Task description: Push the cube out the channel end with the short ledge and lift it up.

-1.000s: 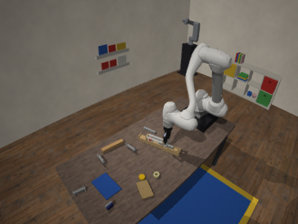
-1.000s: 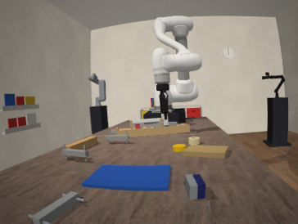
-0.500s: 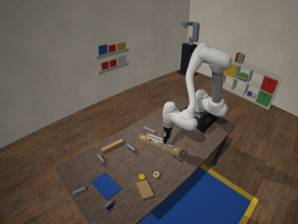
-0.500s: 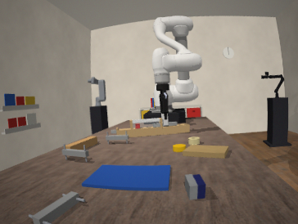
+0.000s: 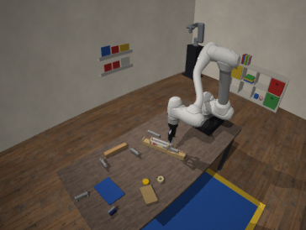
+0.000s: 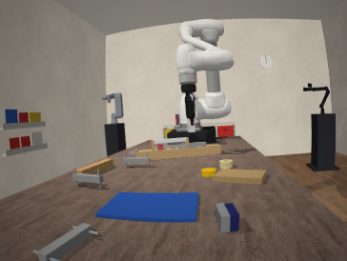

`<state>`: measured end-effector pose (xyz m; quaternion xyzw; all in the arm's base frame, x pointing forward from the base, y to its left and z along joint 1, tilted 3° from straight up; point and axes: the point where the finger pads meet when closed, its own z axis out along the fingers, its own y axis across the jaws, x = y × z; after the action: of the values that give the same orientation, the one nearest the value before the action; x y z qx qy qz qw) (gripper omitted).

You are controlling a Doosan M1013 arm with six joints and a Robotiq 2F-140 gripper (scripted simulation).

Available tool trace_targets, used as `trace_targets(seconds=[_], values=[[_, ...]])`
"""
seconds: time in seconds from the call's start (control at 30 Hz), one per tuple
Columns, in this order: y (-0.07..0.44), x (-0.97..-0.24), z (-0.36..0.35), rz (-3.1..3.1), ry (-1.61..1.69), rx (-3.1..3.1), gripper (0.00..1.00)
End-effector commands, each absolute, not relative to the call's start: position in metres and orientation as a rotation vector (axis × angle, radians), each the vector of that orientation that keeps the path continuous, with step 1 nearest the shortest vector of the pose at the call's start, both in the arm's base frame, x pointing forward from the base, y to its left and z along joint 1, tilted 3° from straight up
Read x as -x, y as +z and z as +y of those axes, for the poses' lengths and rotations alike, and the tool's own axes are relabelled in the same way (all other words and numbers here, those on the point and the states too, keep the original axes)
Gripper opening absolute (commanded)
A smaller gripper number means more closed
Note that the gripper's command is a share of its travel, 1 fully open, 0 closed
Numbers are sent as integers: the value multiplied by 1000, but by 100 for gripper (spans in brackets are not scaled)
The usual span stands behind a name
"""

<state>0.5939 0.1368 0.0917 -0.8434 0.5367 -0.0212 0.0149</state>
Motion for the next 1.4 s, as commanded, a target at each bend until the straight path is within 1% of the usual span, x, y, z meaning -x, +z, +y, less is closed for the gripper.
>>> trace_targets(seconds=[0.0,1.1,1.17,1.27,1.37], values=[[92,-594,137,1670,-66,2625,23],[92,-594,133,1671,-66,2624,23],[92,-597,114,1678,-65,2620,23],[91,-600,48,1702,-63,2605,23],[91,-594,8,1734,-62,2583,23]])
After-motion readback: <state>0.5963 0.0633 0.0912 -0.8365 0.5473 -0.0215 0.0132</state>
